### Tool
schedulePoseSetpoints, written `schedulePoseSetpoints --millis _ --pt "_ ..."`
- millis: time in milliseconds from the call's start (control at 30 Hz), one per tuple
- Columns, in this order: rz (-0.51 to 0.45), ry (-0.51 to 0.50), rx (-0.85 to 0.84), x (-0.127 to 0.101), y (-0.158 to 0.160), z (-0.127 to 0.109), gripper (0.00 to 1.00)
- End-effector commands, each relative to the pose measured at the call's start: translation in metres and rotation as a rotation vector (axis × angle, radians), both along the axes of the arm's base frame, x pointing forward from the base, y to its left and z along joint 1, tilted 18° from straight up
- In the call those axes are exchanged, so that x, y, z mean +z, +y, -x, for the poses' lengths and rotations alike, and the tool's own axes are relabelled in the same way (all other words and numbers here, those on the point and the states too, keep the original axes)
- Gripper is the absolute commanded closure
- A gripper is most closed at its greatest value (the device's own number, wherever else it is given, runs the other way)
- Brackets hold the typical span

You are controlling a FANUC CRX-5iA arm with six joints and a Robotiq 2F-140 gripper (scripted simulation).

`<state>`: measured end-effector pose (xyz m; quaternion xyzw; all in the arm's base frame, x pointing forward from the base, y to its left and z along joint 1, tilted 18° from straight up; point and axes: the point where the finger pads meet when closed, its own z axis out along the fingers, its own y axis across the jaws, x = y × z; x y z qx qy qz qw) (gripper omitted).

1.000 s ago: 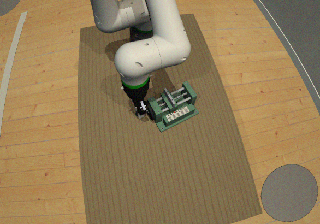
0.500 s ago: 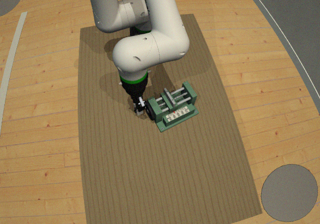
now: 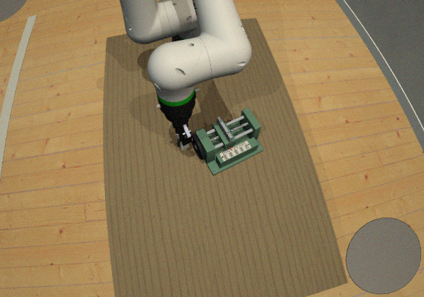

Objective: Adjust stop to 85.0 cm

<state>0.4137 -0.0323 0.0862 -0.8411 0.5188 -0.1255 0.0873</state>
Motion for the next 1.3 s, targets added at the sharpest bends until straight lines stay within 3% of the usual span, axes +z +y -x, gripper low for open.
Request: schedulePoseSetpoints --millis 0,1267 --pt "0.0 0.0 0.0 0.004 0.0 0.0 0.96" --pt "0.0 0.0 0.0 0.032 0.011 -0.014 0.96"
